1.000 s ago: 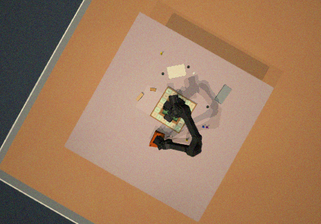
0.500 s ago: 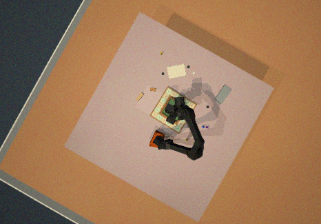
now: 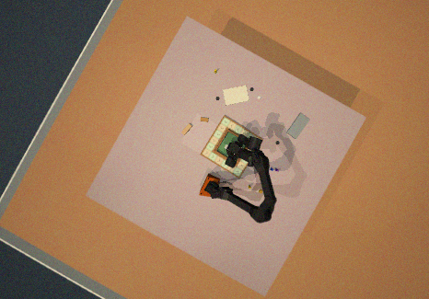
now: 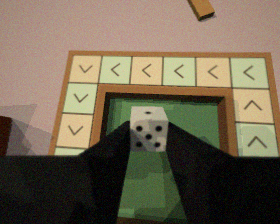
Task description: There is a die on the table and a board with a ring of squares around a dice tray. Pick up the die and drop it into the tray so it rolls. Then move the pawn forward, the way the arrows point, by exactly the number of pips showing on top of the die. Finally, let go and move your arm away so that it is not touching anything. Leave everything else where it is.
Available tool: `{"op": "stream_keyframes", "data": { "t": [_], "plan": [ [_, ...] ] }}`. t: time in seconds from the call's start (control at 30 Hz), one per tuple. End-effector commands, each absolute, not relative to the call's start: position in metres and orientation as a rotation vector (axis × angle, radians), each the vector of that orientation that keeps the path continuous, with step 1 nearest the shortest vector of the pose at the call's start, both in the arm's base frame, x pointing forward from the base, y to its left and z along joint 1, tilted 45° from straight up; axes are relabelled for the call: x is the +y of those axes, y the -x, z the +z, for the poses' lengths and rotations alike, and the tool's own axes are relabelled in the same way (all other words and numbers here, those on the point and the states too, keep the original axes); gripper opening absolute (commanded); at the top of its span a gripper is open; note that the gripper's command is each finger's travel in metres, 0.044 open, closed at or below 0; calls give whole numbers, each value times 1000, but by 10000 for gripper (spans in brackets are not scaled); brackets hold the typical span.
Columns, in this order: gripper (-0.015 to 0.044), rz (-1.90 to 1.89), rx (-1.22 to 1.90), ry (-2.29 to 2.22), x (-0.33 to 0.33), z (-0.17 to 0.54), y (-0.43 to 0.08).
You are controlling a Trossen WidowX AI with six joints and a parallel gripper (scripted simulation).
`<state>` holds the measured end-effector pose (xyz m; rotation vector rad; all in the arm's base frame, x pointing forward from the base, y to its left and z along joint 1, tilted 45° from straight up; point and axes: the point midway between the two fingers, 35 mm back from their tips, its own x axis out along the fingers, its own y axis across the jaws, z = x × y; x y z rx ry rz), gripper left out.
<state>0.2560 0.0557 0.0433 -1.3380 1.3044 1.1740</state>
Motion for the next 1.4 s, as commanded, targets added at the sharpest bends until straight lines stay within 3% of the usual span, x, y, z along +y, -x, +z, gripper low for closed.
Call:
{"op": "stream_keyframes", "data": {
  "t": [0.0, 0.23, 0.43, 0.93, 1.37],
  "plan": [
    [0, 1228, 1184, 1282, 56, 43, -255],
    [0, 1259, 1063, 1244, 56, 46, -256],
    [0, 1259, 1062, 1244, 63, 92, -265],
    [0, 1255, 1058, 1253, 62, 91, -265],
    [341, 1260, 1062, 1242, 88, 117, -260]
  ]
}}
